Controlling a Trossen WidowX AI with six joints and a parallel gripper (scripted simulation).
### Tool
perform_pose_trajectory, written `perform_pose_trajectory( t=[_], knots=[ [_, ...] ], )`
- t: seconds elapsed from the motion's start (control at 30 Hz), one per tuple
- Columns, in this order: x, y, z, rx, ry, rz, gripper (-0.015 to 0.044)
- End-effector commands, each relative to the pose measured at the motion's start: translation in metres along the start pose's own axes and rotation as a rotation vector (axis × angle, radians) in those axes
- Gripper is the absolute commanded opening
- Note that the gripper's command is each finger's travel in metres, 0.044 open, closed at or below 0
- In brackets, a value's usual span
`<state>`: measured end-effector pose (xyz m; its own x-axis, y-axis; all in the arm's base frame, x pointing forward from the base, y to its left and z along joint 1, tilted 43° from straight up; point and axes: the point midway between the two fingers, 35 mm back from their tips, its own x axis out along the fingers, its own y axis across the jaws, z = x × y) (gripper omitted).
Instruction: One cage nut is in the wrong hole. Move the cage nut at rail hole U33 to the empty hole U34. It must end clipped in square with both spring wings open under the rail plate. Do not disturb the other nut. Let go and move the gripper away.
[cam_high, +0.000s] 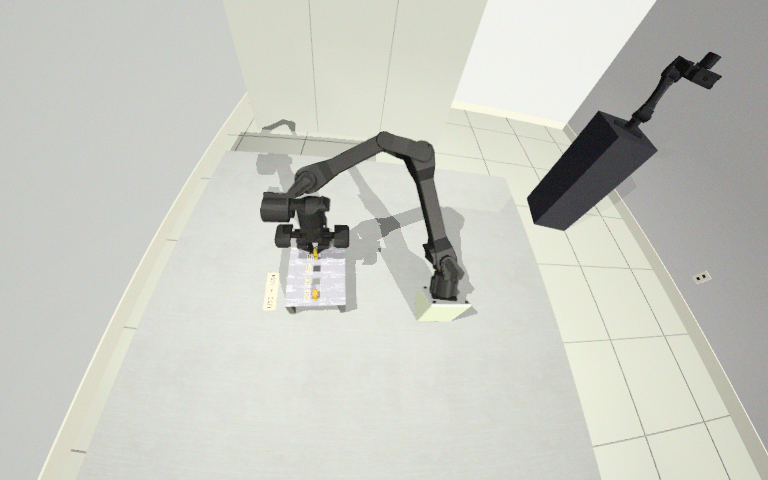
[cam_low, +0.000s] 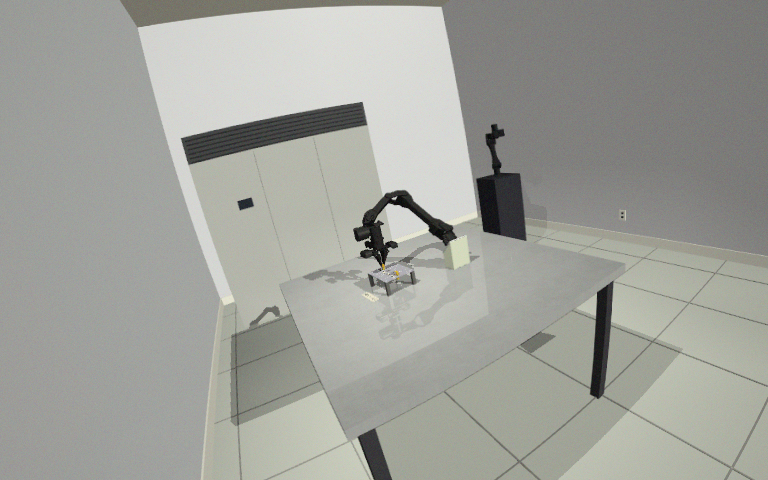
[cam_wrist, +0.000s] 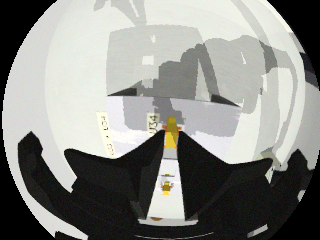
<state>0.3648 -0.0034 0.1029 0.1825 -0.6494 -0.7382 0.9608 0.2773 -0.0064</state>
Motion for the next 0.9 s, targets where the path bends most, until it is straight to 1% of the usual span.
perform_pose_trajectory(
  t=[0.0, 0.87],
  knots=[
    [0.0007, -0.0009, -0.0001, -0.004, -0.001, 0.006, 0.0031],
    [0.0015, -0.0014, 0.0, -0.004, -0.002, 0.03, 0.0031]
  ],
)
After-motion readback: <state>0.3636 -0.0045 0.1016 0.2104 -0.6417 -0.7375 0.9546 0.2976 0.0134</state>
